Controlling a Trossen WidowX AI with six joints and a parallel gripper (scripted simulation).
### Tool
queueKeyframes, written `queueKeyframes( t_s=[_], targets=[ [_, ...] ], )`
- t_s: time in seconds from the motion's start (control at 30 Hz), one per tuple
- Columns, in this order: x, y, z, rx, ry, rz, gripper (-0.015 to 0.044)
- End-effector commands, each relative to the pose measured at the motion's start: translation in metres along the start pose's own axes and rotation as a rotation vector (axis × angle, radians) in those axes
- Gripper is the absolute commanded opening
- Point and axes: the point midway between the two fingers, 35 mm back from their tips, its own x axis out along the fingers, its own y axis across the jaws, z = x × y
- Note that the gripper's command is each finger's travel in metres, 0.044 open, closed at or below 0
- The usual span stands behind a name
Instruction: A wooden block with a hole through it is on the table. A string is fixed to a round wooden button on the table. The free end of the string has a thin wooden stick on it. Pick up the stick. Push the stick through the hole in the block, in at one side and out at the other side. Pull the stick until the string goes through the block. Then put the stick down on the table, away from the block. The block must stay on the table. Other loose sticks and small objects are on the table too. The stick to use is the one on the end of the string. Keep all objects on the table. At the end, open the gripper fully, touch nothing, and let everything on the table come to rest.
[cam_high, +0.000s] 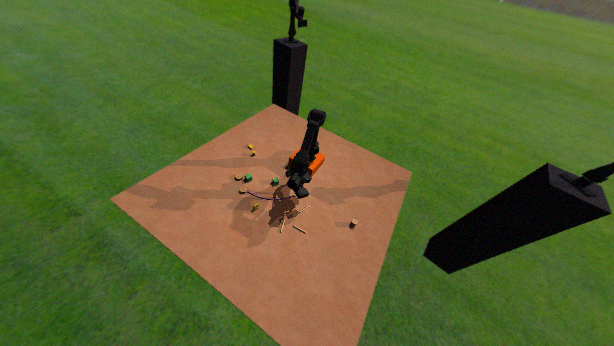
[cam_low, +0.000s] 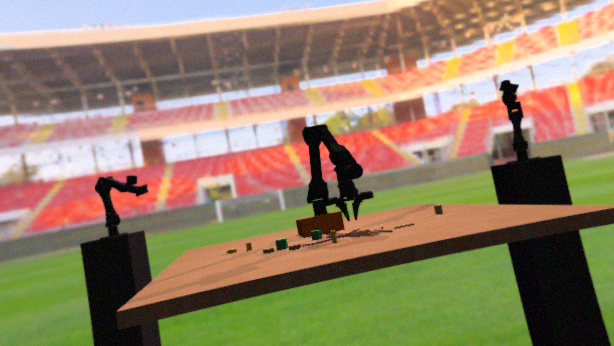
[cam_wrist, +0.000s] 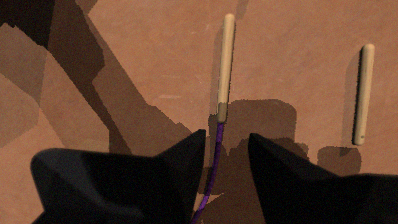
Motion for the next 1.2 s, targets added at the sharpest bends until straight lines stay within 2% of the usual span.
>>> queueKeyframes(
  t_s=[0.0, 0.9, 1.07, 1.17],
  targets=[
    [0.008, 0.001, 0.001, -0.004, -0.006, 0.004, 0.0125],
    [0.043, 0.002, 0.003, -0.004, -0.006, 0.004, 0.0125],
    [0.041, 0.002, 0.002, 0.000, -0.003, 0.005, 0.0000],
    [0.041, 0.002, 0.002, 0.000, -0.003, 0.005, 0.0000]
  ],
)
